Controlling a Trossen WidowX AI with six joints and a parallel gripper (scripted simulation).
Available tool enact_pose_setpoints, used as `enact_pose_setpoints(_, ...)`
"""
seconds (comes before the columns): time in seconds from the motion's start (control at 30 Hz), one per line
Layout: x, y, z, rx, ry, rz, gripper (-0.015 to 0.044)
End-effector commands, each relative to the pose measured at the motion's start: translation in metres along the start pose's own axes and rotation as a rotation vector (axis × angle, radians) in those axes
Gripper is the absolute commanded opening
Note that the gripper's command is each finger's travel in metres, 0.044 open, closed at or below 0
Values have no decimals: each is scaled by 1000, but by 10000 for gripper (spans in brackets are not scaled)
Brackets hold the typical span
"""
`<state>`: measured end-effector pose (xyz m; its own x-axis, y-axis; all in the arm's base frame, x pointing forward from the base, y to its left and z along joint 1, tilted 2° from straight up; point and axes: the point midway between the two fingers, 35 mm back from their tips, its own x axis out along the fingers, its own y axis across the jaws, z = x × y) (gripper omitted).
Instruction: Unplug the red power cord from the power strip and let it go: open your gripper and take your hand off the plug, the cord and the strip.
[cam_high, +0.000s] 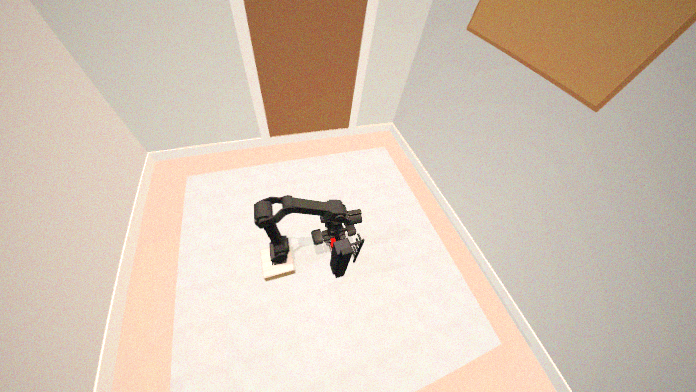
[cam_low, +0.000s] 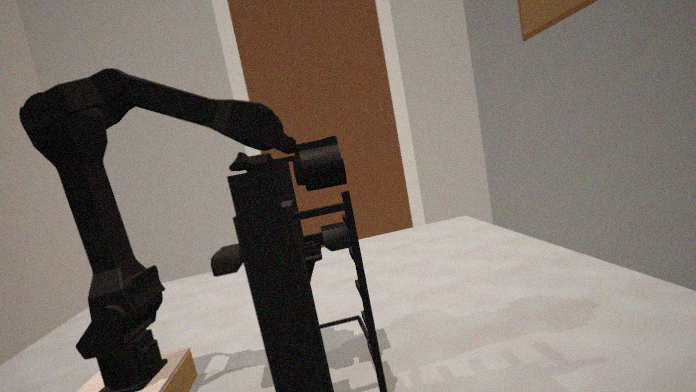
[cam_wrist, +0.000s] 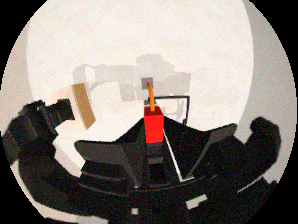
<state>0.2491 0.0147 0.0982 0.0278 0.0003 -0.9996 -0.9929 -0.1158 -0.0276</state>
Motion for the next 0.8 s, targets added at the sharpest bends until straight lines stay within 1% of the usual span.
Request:
enact_pose_setpoints(0.0, -1, -2, 20, -10, -44, -3, 0)
enact_pose_setpoints(0.63, -2, 0, 52, -12, -46, -3, 0)
enact_pose_setpoints(0.77, -1, 0, 41, -14, -43, -4, 105)
